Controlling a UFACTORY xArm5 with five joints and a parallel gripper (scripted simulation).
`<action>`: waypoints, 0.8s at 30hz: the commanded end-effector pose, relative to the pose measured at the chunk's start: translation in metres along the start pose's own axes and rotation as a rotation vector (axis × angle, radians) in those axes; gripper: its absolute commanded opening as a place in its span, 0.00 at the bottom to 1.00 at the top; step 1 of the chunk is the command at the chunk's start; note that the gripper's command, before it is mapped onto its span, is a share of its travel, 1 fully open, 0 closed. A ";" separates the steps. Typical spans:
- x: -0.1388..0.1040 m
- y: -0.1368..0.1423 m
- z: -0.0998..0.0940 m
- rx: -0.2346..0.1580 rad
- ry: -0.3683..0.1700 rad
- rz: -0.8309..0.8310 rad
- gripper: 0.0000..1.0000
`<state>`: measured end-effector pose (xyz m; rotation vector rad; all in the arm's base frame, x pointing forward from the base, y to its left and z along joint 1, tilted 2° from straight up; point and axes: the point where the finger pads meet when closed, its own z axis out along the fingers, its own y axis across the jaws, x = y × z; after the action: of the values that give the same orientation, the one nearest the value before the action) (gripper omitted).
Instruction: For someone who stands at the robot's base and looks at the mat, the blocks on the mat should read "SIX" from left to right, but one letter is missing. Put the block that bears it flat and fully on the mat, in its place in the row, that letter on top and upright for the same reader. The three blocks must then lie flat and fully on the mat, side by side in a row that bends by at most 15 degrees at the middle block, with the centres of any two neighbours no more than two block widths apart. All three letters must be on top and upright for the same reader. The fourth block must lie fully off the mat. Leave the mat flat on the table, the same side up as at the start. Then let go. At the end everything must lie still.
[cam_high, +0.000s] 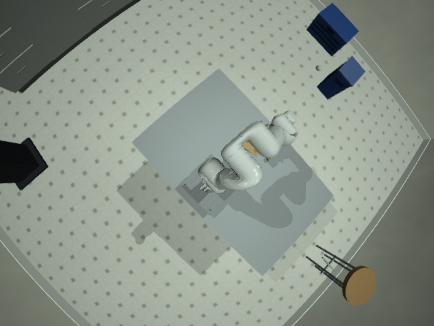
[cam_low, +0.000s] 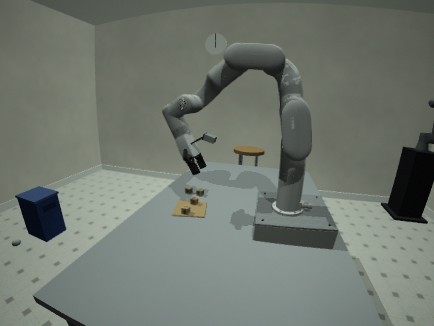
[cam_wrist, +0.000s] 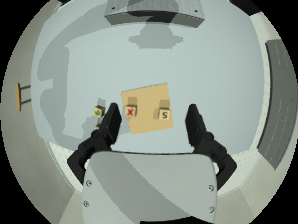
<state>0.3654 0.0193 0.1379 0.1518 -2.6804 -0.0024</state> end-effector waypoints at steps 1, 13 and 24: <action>-0.012 -0.002 0.006 -0.001 -0.010 0.139 1.00; -0.036 -0.005 0.024 -0.007 -0.024 0.434 1.00; -0.057 -0.008 0.042 -0.016 -0.036 0.707 1.00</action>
<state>0.3928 0.0168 0.0837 -0.6492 -2.6472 0.1657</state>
